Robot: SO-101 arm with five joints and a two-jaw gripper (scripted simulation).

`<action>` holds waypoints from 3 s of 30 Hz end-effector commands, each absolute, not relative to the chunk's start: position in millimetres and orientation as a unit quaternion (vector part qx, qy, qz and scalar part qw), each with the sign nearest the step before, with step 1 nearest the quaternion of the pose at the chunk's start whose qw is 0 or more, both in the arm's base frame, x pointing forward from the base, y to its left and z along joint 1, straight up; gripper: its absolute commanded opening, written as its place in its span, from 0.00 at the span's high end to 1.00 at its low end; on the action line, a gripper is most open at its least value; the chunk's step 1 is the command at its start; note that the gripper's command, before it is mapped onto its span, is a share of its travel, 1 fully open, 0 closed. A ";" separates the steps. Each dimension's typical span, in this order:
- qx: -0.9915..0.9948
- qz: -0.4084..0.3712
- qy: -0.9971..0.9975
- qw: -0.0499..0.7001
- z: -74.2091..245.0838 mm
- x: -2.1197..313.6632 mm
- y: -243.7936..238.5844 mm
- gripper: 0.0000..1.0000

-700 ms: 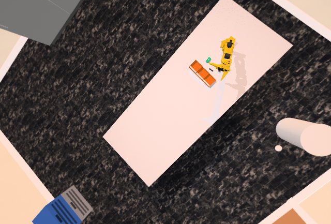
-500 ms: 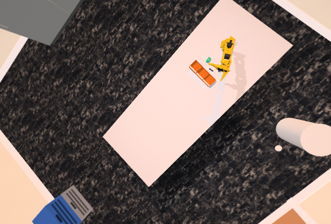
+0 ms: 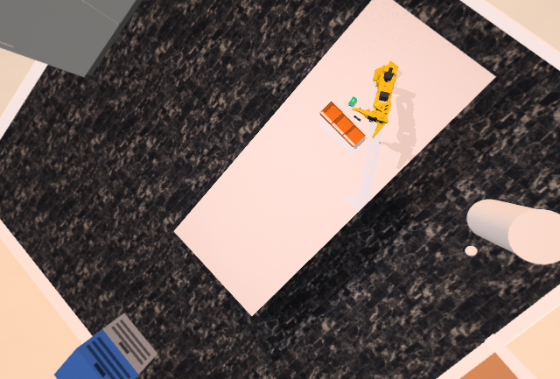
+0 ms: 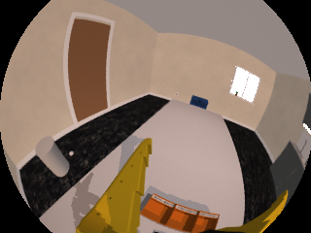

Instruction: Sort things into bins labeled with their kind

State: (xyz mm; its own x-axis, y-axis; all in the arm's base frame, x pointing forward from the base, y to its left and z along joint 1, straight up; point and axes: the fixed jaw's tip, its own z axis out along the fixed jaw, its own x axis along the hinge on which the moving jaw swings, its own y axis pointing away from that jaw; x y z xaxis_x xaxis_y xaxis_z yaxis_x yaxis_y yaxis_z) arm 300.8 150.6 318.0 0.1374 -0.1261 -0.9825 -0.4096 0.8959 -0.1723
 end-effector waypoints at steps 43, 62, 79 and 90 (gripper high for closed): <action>-0.384 -0.025 0.727 0.568 235.5 278.6 138.8 0.00; -0.460 -0.056 0.740 0.487 196.5 265.5 131.9 0.00; -0.526 -0.074 0.739 0.415 164.6 251.4 124.5 0.00; -0.560 -0.078 0.737 0.371 144.9 243.4 120.3 0.00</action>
